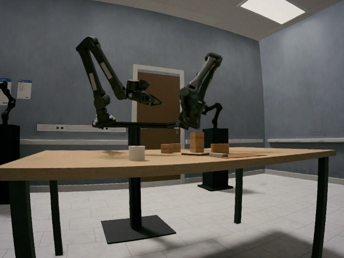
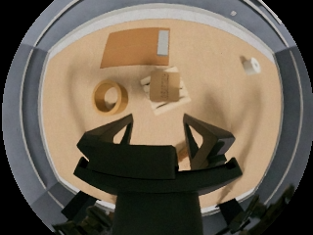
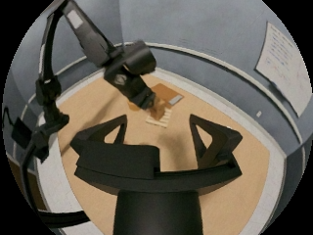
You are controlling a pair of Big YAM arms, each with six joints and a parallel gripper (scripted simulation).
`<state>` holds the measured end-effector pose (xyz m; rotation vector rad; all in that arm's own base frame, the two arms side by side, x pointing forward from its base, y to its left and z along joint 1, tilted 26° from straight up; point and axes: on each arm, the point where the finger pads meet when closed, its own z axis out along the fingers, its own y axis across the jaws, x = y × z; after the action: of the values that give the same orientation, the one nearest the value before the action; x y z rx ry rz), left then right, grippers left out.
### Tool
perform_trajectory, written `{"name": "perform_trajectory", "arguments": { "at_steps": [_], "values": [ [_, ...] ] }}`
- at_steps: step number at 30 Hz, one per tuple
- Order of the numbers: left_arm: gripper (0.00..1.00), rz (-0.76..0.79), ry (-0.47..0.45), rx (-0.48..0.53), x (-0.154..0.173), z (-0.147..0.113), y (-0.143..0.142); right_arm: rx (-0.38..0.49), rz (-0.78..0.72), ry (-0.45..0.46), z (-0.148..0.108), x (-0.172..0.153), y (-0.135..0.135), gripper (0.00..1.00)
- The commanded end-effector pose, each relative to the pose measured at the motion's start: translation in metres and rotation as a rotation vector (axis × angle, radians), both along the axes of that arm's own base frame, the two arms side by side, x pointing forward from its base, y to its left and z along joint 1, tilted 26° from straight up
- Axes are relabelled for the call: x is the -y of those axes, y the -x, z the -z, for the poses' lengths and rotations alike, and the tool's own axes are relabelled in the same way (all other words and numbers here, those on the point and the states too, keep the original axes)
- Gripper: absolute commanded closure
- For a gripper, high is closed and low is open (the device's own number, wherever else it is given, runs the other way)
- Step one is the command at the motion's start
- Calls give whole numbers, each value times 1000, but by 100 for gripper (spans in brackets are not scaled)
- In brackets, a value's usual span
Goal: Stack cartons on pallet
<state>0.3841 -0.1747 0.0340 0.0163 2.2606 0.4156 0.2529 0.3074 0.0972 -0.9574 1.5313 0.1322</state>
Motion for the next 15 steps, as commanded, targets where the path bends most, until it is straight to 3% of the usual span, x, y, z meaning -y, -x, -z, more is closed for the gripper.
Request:
{"name": "perform_trajectory", "arguments": {
  "at_steps": [1, 4, 6, 15],
  "values": [
    [21, -12, 78, 44, 32, -45, 18, 15, -8, -32, -11, -12, -4, 0],
    [21, -12, 102, 65, 47, -68, 24, 15, -8, -32, -11, -12, -4, 0],
    [21, -22, 54, 30, 35, -45, 26, 15, -8, -32, -11, -12, -4, 0],
    [21, -8, 48, 25, 32, -45, 27, 14, -24, -14, -8, -15, 1, 0]
  ]
}}
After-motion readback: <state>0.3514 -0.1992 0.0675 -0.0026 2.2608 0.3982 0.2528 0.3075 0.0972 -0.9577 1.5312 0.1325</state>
